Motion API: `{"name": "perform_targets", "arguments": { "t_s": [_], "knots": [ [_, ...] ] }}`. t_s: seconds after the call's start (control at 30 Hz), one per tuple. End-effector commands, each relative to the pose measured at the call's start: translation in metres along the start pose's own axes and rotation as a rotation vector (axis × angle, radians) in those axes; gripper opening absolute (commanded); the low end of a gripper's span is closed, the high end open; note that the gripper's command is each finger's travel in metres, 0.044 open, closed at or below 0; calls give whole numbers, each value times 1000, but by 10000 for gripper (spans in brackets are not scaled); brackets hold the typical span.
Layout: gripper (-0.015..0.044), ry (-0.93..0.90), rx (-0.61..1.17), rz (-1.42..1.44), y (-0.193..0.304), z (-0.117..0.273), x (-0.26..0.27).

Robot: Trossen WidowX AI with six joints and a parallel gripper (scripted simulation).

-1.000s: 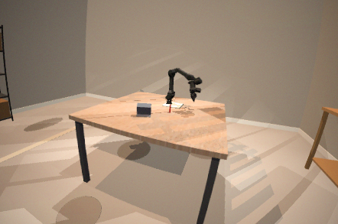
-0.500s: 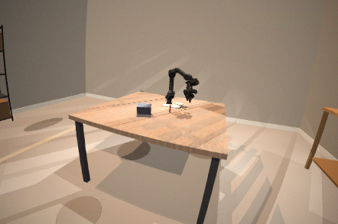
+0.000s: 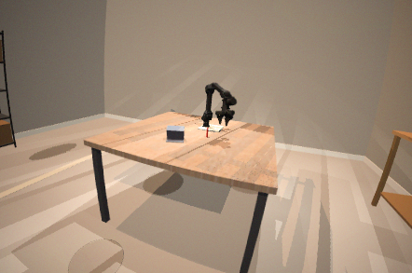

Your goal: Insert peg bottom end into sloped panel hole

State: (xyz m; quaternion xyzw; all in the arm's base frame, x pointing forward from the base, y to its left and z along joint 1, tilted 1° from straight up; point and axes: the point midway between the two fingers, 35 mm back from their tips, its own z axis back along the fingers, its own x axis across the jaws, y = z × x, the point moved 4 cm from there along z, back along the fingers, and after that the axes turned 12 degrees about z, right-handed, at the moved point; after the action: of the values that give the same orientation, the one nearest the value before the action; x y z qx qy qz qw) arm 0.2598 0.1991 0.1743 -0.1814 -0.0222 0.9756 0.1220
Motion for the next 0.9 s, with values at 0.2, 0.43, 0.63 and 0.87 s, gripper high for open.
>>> {"name": "perform_targets", "arguments": {
  "t_s": [0.2, 0.43, 0.63, 0.87],
  "knots": [
    [440, -79, 61, -156, 26, -9, -19],
    [440, -133, 101, -270, 46, -13, -31],
    [440, -176, 132, -366, 65, -15, -40],
    [440, -227, 165, -480, 87, -17, -48]
  ]
}}
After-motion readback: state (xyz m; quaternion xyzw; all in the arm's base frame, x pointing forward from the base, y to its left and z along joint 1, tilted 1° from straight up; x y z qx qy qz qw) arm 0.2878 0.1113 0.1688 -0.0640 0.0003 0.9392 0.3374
